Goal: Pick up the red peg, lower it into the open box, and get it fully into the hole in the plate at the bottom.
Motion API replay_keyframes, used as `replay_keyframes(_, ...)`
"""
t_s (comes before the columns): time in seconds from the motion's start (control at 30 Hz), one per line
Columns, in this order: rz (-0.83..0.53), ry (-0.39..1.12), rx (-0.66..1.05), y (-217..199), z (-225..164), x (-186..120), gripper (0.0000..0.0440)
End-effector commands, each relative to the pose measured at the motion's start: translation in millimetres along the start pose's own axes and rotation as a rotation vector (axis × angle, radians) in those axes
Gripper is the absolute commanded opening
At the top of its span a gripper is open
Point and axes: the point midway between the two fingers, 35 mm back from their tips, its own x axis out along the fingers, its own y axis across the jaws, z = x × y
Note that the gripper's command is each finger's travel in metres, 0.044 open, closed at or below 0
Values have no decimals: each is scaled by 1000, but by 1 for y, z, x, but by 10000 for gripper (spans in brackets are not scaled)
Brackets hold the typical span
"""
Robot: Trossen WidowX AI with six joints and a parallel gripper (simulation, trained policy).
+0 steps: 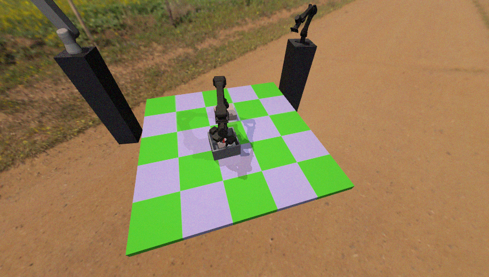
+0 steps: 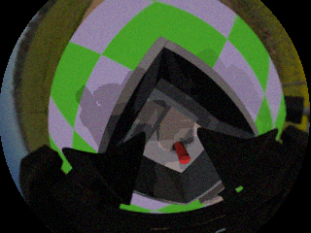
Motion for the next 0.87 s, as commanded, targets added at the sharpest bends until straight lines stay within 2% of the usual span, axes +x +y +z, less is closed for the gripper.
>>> replay_keyframes(0.0, 30, 13, -1, 10, 10, -6, 429)
replay_keyframes(0.03, 38, 18, -1, 13, 13, -8, 440)
replay_keyframes(0.5, 182, 21, -30, 61, 37, -36, 440)
replay_keyframes(0.83, 191, 18, -32, 64, 38, -38, 440)
